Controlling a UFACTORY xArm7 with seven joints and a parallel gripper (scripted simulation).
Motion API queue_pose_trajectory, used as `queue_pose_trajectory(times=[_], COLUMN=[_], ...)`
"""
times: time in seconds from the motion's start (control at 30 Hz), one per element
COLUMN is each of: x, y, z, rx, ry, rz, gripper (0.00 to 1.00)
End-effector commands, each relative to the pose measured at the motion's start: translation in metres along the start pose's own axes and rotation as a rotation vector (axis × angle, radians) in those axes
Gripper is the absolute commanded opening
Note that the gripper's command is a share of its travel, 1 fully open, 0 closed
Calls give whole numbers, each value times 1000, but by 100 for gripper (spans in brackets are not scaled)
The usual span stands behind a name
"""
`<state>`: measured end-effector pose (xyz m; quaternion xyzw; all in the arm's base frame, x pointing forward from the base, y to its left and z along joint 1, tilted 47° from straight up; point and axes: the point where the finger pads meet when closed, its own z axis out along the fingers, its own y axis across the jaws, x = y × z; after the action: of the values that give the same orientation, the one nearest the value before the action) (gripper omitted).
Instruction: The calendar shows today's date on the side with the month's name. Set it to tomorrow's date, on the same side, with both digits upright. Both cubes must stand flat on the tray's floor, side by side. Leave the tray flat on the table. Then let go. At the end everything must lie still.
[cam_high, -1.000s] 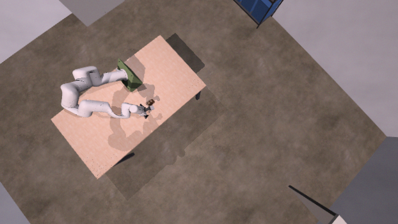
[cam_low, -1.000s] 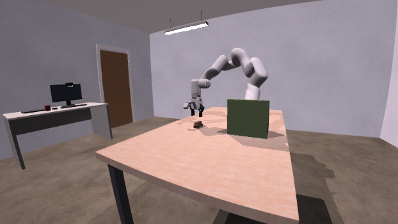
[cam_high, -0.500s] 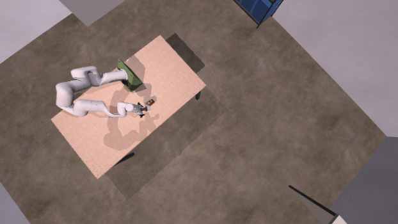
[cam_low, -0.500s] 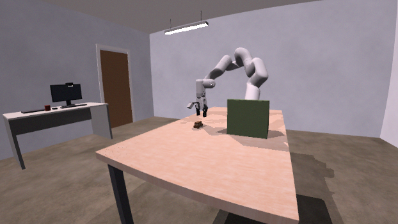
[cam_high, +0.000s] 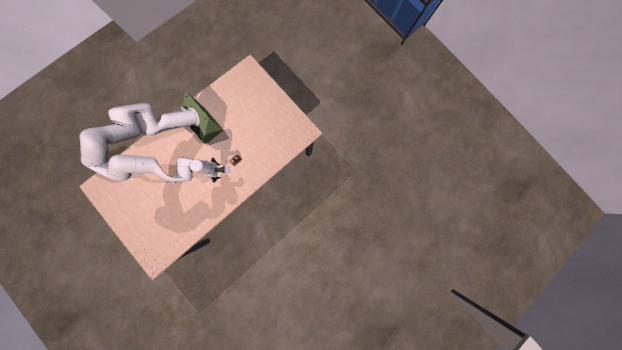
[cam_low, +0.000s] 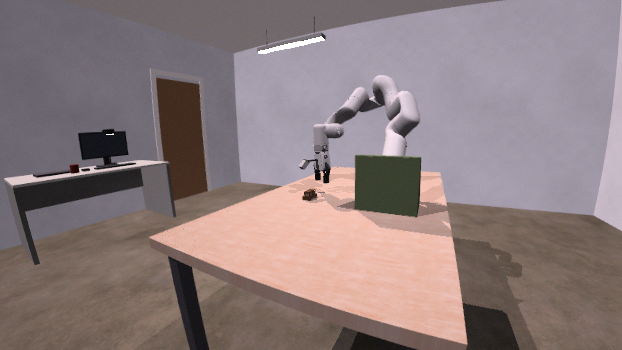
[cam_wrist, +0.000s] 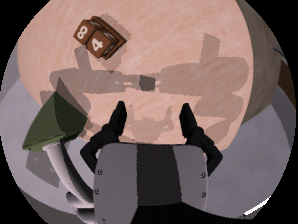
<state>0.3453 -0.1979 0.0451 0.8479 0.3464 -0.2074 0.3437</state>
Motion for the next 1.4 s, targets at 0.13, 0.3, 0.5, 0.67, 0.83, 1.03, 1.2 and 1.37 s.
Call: queue_pose_trajectory(times=[0.13, 0.3, 0.5, 0.67, 0.83, 1.03, 1.2, 1.37], x=[-6, -28, -31, -45, -54, -62, -75, -79], y=[-2, -11, -13, -19, -23, -26, -32, -34], z=[-3, -3, -3, -3, -2, -2, -2, -2], rx=[-9, -8, -8, -8, -8, -7, -7, -8], ry=[7, 7, 7, 7, 7, 8, 8, 8], rz=[101, 136, 225, 267, 268, 398, 398, 398], gripper=[100, 100, 100, 100, 100, 100, 100, 100])
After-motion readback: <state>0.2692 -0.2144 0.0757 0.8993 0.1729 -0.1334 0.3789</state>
